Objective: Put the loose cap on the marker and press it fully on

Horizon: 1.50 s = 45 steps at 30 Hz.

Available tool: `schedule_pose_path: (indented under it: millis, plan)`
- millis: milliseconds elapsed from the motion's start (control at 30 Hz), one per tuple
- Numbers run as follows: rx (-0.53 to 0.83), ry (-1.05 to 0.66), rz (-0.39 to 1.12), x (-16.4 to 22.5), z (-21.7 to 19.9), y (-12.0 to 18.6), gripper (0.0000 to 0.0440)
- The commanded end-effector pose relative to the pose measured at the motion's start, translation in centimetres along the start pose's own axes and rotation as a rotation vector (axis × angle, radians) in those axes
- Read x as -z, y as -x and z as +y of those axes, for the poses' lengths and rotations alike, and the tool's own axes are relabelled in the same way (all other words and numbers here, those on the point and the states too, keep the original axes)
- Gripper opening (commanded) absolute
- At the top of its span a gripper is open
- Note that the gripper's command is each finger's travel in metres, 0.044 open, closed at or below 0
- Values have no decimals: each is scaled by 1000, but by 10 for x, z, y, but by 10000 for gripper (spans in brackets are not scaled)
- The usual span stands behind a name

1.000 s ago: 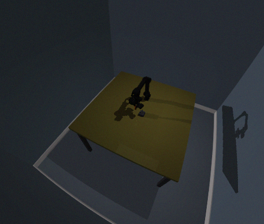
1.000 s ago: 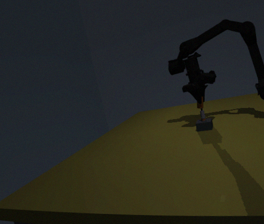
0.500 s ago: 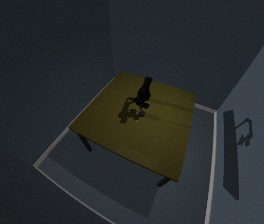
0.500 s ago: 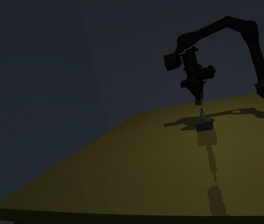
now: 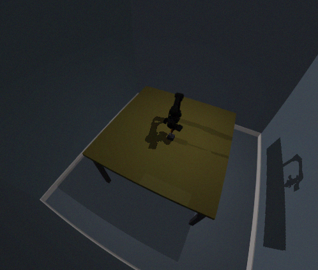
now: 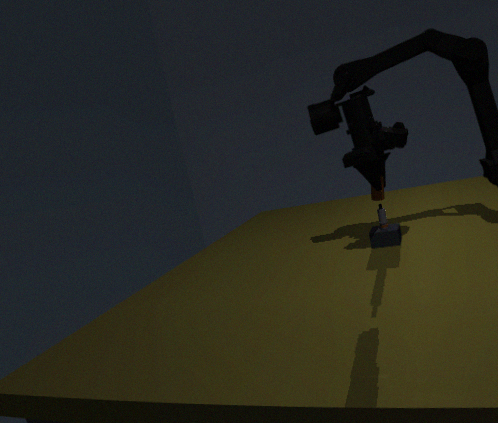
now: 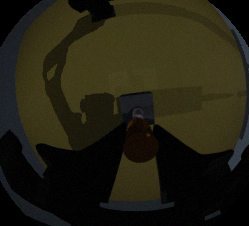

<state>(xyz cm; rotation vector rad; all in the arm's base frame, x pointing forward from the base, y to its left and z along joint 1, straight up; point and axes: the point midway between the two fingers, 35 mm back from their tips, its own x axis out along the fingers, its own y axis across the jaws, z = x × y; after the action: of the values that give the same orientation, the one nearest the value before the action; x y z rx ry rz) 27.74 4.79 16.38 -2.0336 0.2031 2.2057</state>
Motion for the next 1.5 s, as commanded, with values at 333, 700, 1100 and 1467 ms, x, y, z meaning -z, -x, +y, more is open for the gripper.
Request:
schedule_pose_path:
  millis: [333, 700, 1100, 1467]
  plan:
    - [1, -3, -40, 1, -1, -26, 0]
    - [9, 26, -66, 2, -1, -57, 1]
    - [0, 51, -111, -8, 2, -74, 116]
    - [14, 63, -138, -20, 3, -71, 208]
